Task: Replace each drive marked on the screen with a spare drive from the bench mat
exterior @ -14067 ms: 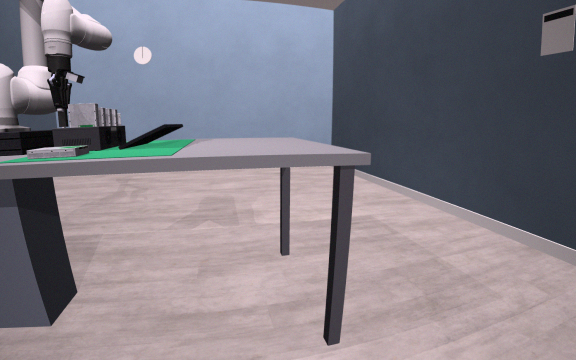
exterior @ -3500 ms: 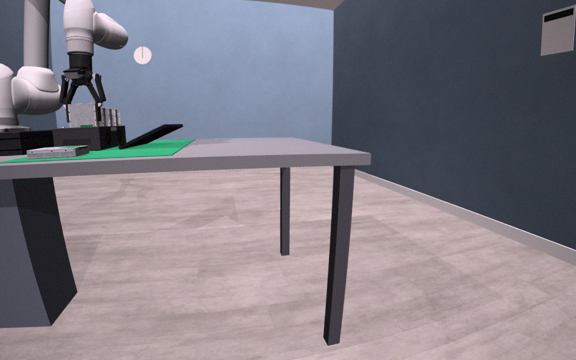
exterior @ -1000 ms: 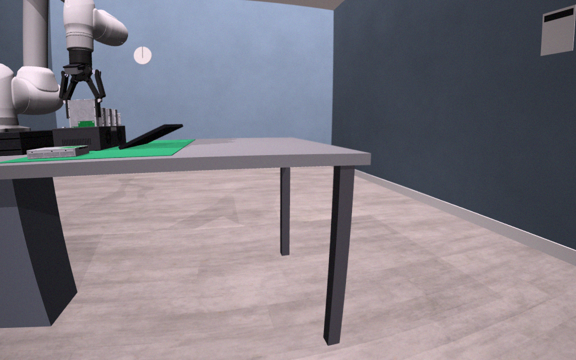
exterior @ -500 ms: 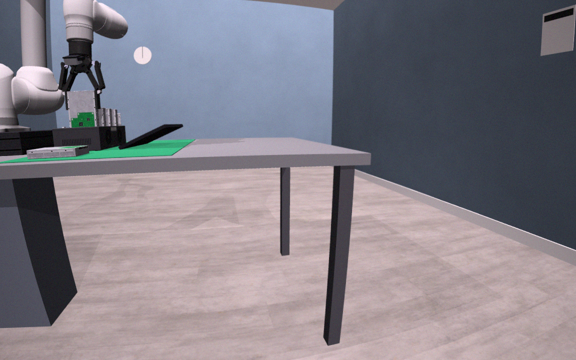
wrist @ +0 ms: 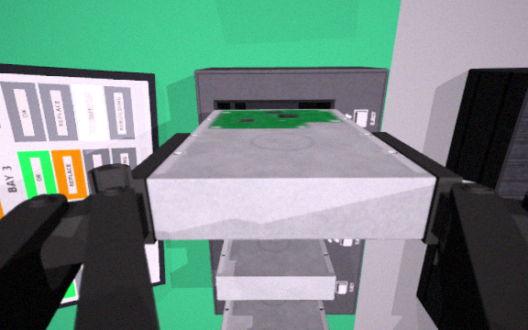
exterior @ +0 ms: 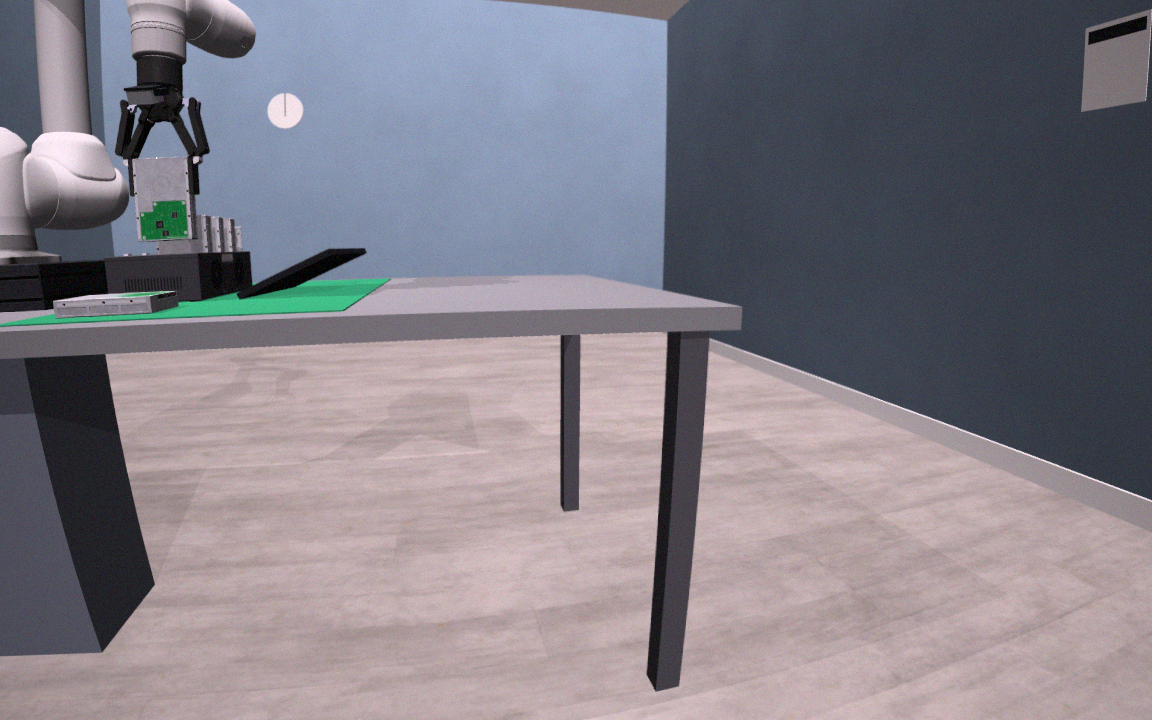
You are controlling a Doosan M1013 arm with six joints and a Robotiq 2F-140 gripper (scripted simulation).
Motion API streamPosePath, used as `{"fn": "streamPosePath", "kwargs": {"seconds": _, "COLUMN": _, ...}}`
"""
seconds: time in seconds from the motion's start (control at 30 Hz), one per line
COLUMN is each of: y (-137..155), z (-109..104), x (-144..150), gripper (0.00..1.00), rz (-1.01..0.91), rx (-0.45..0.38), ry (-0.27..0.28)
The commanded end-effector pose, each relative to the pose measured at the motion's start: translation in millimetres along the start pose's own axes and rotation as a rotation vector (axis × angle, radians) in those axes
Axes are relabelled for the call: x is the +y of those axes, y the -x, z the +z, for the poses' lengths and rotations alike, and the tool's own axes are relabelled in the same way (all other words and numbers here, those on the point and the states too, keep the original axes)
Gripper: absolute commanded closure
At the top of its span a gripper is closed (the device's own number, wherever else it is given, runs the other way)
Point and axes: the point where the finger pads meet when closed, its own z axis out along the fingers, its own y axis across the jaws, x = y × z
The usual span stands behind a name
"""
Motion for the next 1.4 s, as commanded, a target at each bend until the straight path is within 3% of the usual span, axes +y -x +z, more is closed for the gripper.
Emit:
{"fn": "streamPosePath", "kwargs": {"seconds": 0.0, "y": 0, "z": -8, "x": -1, "gripper": 0.90, "rz": 0.000, "rx": 0.000, "ry": -0.001}}
{"fn": "streamPosePath", "kwargs": {"seconds": 0.53, "y": 0, "z": -51, "x": 0, "gripper": 0.90, "rz": 0.000, "rx": 0.000, "ry": -0.001}}
{"fn": "streamPosePath", "kwargs": {"seconds": 1.37, "y": 0, "z": -72, "x": 0, "gripper": 0.90, "rz": 0.000, "rx": 0.000, "ry": -0.001}}
